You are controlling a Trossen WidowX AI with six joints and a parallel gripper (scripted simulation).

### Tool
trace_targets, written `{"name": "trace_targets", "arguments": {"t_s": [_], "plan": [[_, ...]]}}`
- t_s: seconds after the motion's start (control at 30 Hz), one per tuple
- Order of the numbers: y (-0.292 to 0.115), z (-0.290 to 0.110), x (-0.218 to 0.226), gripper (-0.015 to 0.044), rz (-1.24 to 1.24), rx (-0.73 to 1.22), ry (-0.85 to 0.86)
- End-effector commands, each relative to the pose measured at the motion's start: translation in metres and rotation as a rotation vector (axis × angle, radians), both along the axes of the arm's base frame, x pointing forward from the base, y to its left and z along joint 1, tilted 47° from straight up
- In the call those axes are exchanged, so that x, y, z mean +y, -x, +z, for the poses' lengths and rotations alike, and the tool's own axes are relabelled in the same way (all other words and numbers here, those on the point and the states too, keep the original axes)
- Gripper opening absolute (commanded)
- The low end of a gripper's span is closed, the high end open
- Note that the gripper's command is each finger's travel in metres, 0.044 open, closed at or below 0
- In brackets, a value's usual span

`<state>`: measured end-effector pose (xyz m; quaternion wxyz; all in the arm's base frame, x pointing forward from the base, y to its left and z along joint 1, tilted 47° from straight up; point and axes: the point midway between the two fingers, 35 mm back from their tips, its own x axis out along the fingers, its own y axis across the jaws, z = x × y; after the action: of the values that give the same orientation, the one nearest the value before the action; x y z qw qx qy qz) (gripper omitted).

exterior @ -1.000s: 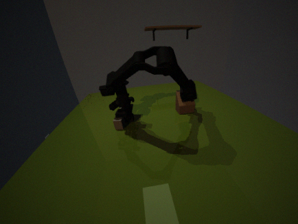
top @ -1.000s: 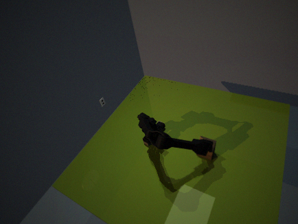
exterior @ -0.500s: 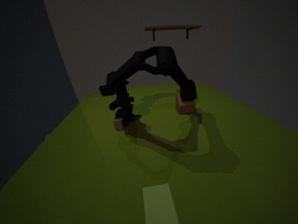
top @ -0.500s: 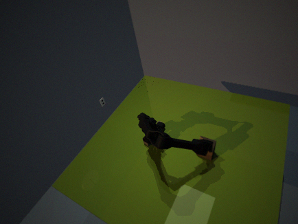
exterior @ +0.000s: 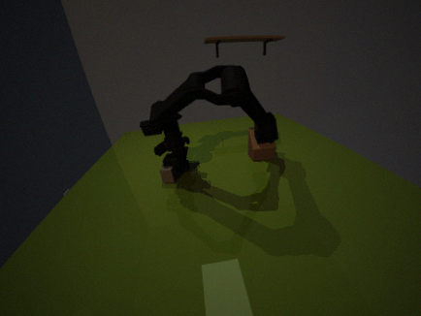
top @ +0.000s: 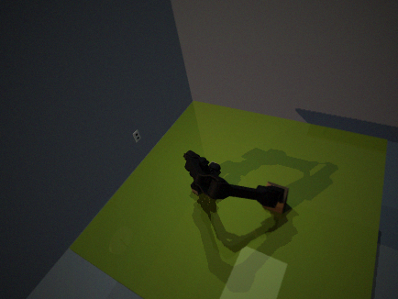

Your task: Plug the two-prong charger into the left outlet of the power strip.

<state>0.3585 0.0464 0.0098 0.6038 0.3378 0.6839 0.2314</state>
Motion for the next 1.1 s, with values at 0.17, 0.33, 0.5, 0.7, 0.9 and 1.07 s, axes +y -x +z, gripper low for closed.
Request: {"name": "trace_targets", "arguments": {"t_s": [0.17,0.33,0.5,0.7,0.9,1.07], "plan": [[-0.0007,0.0002,-0.0002,0.0236,0.000,-0.003,0.001],[-0.0007,0.0002,-0.0002,0.0367,0.000,-0.003,0.001],[-0.0003,0.0002,-0.0001,0.0440,0.000,-0.004,0.001],[0.0011,0.0004,0.0001,0.0440,-0.001,-0.007,0.001],[0.0027,0.0005,0.0003,0.0440,-0.002,-0.011,0.001],[0.0039,0.0006,0.0005,0.0440,-0.002,-0.013,0.002]]}}
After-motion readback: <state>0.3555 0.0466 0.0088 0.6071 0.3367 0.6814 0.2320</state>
